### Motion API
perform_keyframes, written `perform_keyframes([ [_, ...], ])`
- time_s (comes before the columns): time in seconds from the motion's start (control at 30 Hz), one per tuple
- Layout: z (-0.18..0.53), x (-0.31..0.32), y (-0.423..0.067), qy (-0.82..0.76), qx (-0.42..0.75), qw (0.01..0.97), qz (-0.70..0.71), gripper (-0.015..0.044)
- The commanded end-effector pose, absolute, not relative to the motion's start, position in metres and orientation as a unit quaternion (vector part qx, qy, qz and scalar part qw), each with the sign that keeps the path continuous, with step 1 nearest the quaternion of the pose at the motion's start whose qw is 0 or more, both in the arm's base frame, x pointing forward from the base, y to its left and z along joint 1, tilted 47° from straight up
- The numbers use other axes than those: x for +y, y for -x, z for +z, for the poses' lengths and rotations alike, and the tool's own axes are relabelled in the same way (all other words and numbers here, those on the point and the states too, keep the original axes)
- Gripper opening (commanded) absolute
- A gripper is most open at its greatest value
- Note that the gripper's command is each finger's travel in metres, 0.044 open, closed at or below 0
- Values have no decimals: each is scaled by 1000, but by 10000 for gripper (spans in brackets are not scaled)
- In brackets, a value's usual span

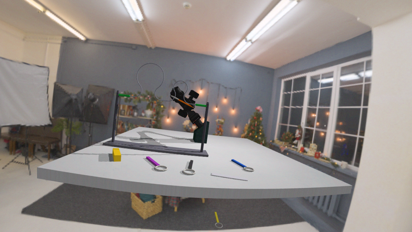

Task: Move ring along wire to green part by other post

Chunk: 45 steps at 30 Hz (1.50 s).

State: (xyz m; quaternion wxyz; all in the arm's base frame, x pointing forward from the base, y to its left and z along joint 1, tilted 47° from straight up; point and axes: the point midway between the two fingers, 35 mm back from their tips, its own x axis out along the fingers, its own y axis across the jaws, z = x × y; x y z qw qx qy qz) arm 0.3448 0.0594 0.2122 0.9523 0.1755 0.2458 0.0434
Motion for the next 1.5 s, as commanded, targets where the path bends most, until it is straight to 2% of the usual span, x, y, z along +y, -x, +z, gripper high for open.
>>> perform_keyframes([
  [0.0, 222, 74, -343, -225, 247, 941, 60, -150],
  [0.83, 281, 131, -335, -460, 250, 842, 128, -150],
  [1.47, 302, 138, -333, -479, 250, 831, 133, -150],
])
